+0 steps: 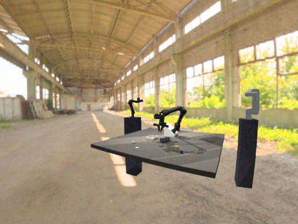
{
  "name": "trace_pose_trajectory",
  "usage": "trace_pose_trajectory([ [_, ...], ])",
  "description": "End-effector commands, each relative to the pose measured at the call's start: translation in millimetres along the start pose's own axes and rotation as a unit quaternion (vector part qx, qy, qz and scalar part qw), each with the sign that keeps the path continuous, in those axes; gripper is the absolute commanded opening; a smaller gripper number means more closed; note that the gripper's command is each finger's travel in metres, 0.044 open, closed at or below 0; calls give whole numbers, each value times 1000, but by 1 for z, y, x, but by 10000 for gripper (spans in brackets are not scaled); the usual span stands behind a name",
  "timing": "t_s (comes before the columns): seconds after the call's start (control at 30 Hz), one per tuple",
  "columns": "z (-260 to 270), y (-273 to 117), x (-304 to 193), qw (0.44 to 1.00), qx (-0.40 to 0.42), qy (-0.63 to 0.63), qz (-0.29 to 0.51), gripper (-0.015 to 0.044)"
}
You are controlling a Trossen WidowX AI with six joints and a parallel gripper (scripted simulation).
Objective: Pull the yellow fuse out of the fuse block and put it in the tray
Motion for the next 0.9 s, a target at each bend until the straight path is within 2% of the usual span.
trace_pose_trajectory([
  [0.0, 38, 16, 30, 990, 75, -119, -1, 74],
  [0.87, 46, 35, 35, 986, 88, -139, -2, 74],
])
Point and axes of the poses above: the point midway between the two fingers, 35 mm back from their tips, its own y axis out along the fingers, its own z axis across the jaws, x = y × z, the point moved 7 cm from there along -y, back along the fingers, and after that the axes turned 3 degrees about y, right-handed, at the moved point
